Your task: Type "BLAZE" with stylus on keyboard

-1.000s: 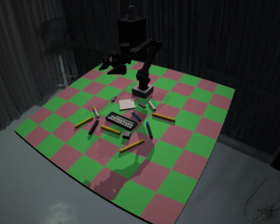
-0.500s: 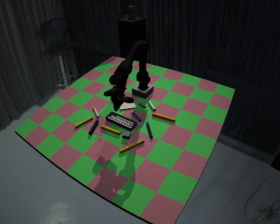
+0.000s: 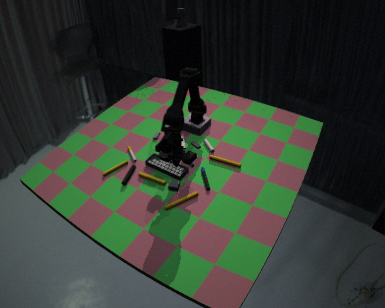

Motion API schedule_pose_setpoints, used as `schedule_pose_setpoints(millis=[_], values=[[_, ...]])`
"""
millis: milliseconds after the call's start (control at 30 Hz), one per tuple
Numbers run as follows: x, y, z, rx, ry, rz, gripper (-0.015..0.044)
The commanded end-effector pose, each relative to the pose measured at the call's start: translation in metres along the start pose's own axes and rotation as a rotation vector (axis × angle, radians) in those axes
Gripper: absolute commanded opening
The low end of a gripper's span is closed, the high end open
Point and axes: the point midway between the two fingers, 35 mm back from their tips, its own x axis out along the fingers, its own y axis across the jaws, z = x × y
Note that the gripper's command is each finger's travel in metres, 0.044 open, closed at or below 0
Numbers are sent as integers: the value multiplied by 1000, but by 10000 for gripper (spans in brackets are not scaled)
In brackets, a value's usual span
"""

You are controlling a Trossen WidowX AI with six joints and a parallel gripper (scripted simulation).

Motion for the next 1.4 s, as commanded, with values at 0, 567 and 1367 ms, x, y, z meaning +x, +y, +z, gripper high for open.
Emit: schedule_pose_setpoints(millis=[0, 567, 1367], values=[[3, 3, 0, 5, 18, 0, 0], [3, -65, 0, 5, 18, -6, 0], [2, -108, -27, 5, 20, -9, 0]])
